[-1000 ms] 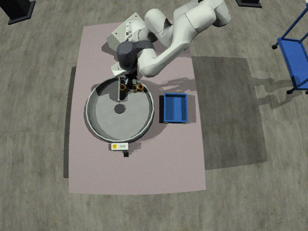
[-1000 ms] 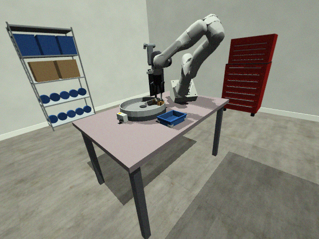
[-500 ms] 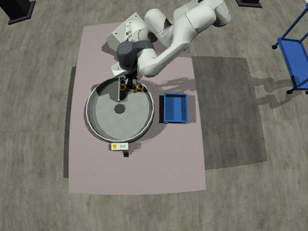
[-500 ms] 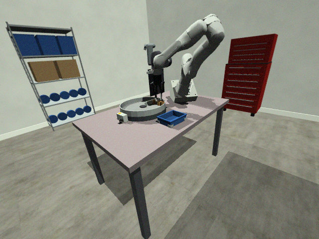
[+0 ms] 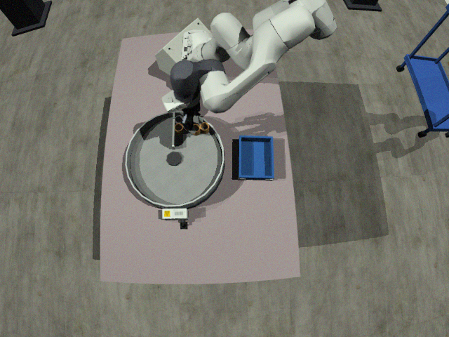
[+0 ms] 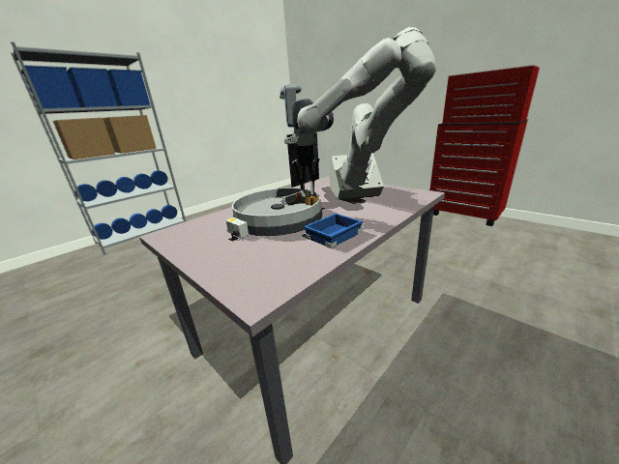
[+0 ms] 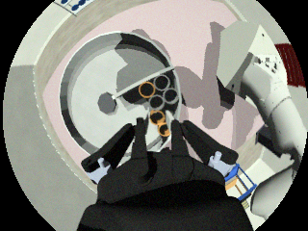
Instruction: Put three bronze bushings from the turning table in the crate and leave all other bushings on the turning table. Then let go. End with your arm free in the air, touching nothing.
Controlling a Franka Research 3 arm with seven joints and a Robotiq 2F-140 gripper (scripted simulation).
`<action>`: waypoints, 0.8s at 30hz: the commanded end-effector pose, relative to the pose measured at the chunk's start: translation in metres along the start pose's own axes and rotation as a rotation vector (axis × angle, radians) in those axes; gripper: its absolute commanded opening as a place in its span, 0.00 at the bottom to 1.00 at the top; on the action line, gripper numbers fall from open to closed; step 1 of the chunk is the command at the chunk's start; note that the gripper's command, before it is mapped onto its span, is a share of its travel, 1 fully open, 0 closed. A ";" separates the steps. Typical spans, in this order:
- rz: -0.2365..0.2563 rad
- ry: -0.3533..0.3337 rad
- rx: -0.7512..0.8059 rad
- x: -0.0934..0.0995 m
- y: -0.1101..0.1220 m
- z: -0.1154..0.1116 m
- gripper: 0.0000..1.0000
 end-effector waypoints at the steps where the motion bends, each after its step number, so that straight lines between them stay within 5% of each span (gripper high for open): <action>1: 0.001 0.002 0.001 -0.002 -0.001 0.000 0.28; 24: 0.001 0.002 0.001 -0.024 -0.001 0.000 0.28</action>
Point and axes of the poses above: the point where the finger pads meet when closed, its own x axis back along the fingers, its own y axis across the jaws, z = x × y, the point moved 10 cm from there along x, back along the fingers, and after that the axes turned 9 degrees about x, right-handed, at the moved point
